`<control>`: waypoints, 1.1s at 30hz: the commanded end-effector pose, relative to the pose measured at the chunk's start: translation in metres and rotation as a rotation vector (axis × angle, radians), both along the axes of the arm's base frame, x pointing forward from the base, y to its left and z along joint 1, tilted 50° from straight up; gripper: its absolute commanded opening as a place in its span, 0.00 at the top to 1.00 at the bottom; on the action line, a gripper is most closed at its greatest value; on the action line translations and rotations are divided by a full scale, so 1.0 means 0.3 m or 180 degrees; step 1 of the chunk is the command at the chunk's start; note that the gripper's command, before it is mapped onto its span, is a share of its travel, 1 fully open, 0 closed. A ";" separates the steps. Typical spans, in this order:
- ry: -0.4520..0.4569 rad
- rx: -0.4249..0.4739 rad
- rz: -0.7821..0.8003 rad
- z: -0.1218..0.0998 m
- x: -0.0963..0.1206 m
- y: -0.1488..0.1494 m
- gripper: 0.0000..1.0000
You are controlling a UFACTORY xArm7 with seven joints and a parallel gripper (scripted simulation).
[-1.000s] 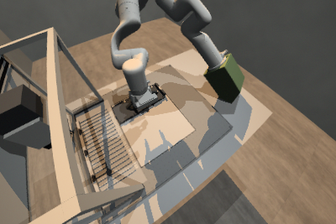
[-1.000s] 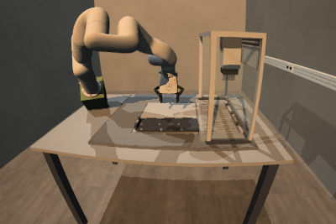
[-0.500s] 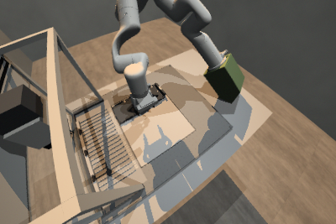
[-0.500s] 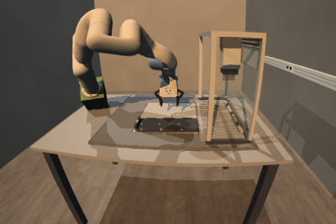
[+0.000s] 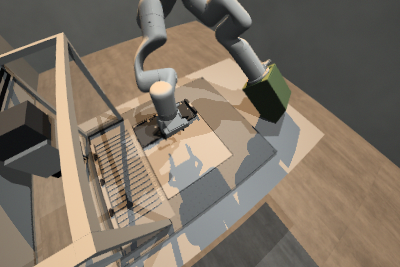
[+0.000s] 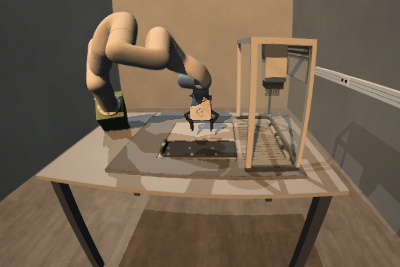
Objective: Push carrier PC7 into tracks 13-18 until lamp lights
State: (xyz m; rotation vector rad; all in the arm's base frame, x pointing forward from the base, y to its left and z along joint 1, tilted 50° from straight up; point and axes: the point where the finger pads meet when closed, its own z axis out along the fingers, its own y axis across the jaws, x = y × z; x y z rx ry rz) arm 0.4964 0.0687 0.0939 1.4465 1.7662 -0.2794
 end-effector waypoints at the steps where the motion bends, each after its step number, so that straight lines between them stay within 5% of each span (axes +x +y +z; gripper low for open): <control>1: -0.0005 0.0006 0.0012 -0.011 0.011 -0.005 0.00; 33: -0.0005 0.0006 0.0011 -0.063 0.047 -0.056 0.00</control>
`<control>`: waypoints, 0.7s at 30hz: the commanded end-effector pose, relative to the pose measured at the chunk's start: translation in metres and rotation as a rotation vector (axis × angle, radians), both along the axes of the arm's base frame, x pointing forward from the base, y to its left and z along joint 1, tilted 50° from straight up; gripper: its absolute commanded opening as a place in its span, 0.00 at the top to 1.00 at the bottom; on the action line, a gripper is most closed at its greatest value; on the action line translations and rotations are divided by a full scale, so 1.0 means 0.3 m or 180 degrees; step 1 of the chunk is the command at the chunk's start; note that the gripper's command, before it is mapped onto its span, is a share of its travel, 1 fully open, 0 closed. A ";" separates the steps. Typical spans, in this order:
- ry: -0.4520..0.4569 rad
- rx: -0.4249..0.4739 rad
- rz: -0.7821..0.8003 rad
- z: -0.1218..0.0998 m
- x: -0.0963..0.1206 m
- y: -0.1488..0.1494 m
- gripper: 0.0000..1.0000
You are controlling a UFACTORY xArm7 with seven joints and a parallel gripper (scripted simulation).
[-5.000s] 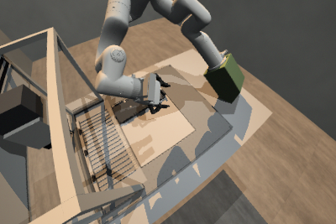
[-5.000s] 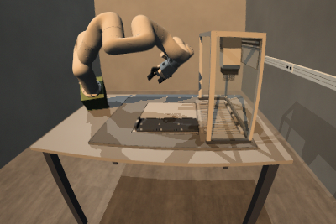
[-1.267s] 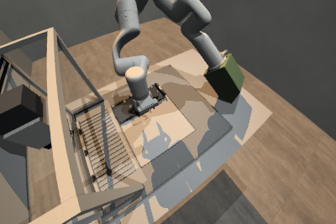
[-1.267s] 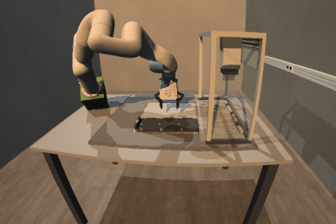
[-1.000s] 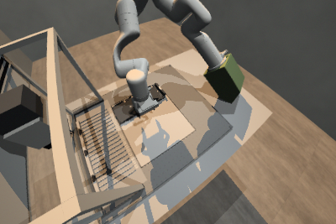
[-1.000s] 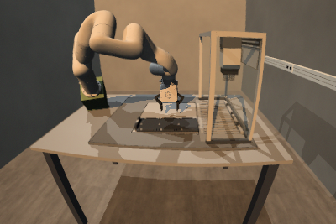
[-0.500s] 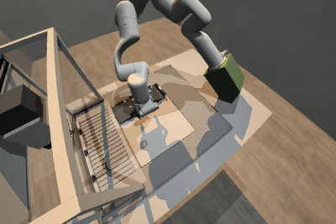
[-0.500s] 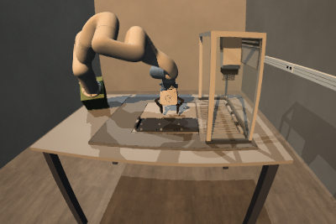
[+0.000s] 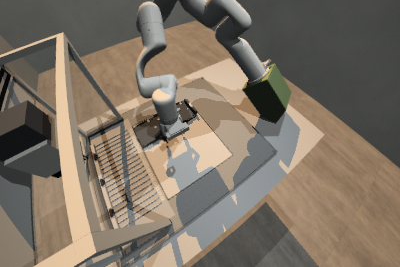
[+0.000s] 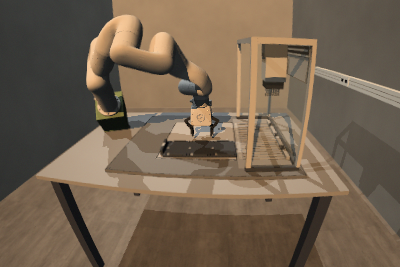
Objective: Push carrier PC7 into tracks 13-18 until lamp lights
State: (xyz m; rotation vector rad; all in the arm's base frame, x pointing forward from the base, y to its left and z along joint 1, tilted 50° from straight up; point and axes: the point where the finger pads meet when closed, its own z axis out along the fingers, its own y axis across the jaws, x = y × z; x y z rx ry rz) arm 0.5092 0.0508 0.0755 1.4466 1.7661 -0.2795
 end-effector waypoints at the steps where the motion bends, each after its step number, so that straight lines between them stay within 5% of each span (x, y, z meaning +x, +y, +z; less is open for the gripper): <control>1: -0.0005 0.0007 0.0012 -0.003 0.005 0.003 0.00; 21: -0.0005 0.0007 0.0012 -0.029 0.023 -0.022 0.00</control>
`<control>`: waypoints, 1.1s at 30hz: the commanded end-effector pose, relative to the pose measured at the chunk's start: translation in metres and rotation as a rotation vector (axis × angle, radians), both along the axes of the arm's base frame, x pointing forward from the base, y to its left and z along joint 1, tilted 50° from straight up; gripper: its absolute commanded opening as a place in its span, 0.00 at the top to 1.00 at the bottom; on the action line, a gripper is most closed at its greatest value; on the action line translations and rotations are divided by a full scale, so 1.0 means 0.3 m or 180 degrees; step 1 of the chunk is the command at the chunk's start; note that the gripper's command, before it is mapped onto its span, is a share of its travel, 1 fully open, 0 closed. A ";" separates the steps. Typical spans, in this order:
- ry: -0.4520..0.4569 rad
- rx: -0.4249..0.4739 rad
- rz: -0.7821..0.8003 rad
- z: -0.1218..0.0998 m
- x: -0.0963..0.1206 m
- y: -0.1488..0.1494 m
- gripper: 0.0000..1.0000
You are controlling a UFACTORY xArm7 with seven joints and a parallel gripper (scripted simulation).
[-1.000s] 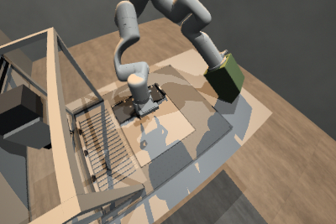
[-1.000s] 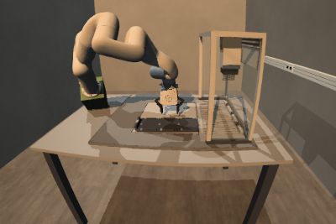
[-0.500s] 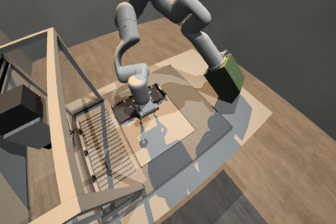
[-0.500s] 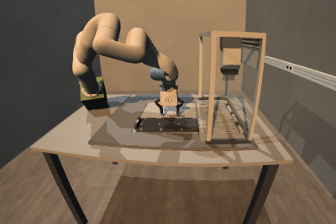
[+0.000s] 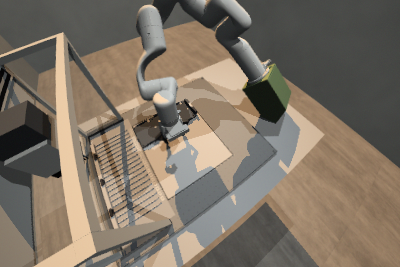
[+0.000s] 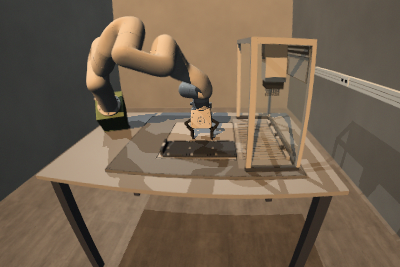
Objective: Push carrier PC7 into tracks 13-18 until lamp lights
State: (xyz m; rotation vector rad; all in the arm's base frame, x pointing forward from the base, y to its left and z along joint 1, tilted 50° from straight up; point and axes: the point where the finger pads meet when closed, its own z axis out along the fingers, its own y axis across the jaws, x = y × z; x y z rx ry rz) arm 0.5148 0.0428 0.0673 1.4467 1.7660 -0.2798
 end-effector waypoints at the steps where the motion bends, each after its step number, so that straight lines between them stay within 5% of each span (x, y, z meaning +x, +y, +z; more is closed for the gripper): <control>1: -0.0005 0.0007 0.0012 -0.003 0.005 0.003 0.00; 33: -0.0005 0.0007 0.0012 0.016 0.007 -0.020 0.00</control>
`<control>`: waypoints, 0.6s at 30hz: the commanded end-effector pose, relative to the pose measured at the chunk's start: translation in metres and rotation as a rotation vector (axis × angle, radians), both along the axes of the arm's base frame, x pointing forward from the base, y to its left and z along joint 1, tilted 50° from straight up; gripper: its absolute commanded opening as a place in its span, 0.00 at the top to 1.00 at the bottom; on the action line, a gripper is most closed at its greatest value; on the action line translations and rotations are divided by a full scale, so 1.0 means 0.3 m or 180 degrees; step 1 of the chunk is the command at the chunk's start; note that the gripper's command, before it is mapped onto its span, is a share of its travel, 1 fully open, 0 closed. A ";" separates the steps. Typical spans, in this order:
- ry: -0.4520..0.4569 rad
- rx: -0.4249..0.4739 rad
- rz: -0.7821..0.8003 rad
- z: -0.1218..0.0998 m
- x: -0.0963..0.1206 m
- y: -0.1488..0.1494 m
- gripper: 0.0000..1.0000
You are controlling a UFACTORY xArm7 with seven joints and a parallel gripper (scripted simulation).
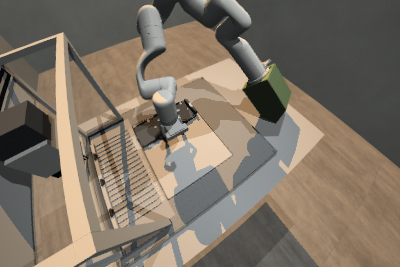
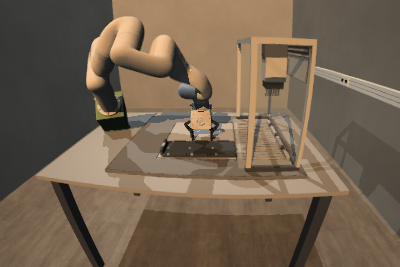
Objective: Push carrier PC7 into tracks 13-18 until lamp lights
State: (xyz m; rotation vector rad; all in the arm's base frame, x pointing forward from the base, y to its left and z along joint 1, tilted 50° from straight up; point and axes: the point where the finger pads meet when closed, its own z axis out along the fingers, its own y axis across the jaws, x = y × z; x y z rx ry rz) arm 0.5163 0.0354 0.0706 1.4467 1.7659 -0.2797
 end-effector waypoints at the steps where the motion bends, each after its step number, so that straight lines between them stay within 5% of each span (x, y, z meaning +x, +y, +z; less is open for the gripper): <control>1: -0.0005 0.0007 0.0012 0.007 0.002 0.004 0.00; 18: -0.0005 0.0007 0.0012 0.024 0.002 -0.014 0.00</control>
